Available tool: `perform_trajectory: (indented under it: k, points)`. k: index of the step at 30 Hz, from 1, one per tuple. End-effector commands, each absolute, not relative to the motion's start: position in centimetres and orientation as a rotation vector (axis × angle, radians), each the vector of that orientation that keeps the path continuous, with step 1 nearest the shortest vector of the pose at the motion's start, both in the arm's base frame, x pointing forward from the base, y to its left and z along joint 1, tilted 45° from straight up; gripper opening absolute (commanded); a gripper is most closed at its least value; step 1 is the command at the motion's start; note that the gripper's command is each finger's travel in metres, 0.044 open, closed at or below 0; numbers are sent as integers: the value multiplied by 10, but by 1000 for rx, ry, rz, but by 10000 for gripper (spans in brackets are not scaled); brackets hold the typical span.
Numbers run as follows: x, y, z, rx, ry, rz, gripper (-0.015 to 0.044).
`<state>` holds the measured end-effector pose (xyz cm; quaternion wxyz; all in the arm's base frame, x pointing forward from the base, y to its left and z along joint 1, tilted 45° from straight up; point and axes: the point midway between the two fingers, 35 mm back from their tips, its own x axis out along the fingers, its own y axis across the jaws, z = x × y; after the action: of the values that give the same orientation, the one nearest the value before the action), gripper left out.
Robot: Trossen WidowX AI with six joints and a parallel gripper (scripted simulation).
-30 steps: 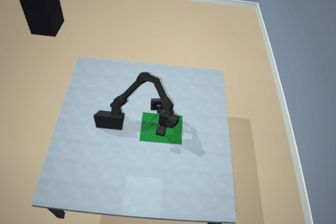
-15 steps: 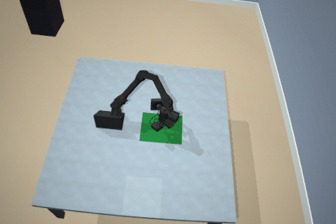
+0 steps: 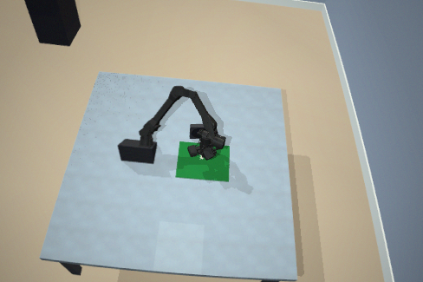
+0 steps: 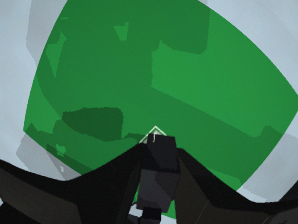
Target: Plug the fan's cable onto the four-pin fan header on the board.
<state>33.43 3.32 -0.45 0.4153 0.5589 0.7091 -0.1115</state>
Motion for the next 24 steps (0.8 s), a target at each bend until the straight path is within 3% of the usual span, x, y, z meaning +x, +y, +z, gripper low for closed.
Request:
perform_trajectory:
  k: [1,13,24]
  points:
    - [330,40,1,1507,1796,-413,0]
    - [326,54,13,1779,1786,-818,0]
    - [325,55,13,1794,1784,-842,0]
